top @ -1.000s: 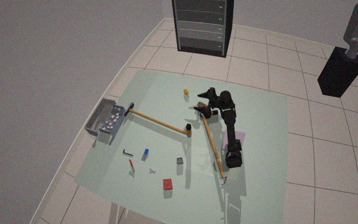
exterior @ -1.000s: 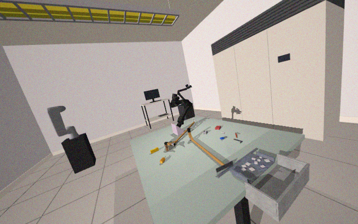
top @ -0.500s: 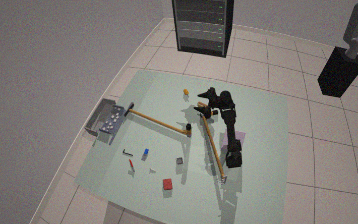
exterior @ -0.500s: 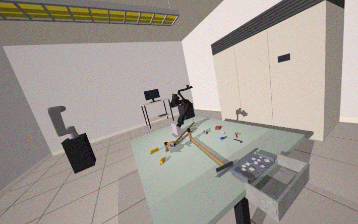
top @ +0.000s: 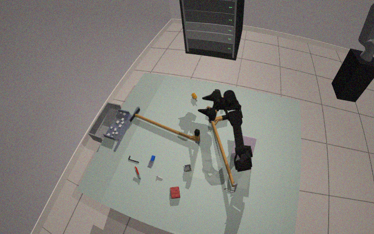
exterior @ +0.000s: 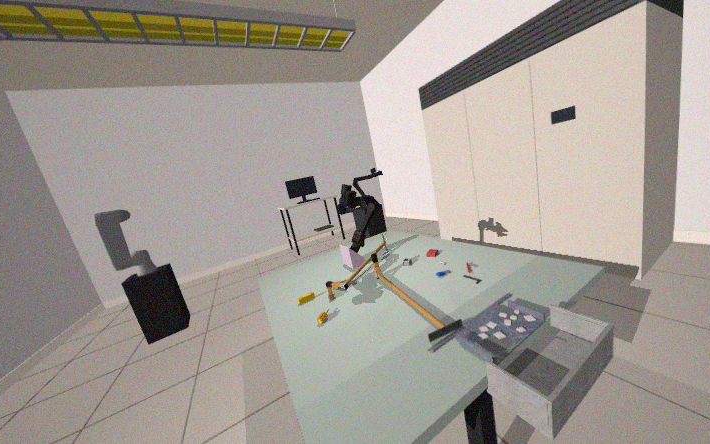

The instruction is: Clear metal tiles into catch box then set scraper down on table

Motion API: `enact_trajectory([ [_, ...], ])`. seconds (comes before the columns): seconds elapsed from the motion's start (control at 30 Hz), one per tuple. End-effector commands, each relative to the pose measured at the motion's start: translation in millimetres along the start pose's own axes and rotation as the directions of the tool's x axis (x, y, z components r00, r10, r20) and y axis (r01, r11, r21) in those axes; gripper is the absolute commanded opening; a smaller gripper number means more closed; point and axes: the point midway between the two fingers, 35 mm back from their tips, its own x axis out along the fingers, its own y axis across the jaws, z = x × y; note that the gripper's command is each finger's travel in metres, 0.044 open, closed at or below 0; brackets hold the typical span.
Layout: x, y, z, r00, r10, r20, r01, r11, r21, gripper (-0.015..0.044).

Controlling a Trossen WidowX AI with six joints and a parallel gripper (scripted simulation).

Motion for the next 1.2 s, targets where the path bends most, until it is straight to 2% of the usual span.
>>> enact_trajectory([
  [0.0, 14, -6, 3, 1.0, -0.007, -0.026, 0.007, 1.0, 0.012, 0.044],
  [0.6, 79, -27, 1, 0.987, -0.023, -0.16, 0.036, 0.996, 0.08, 0.044],
  [1.17, 145, -43, -20, 0.952, -0.043, -0.303, 0.082, 0.99, 0.118, 0.044],
])
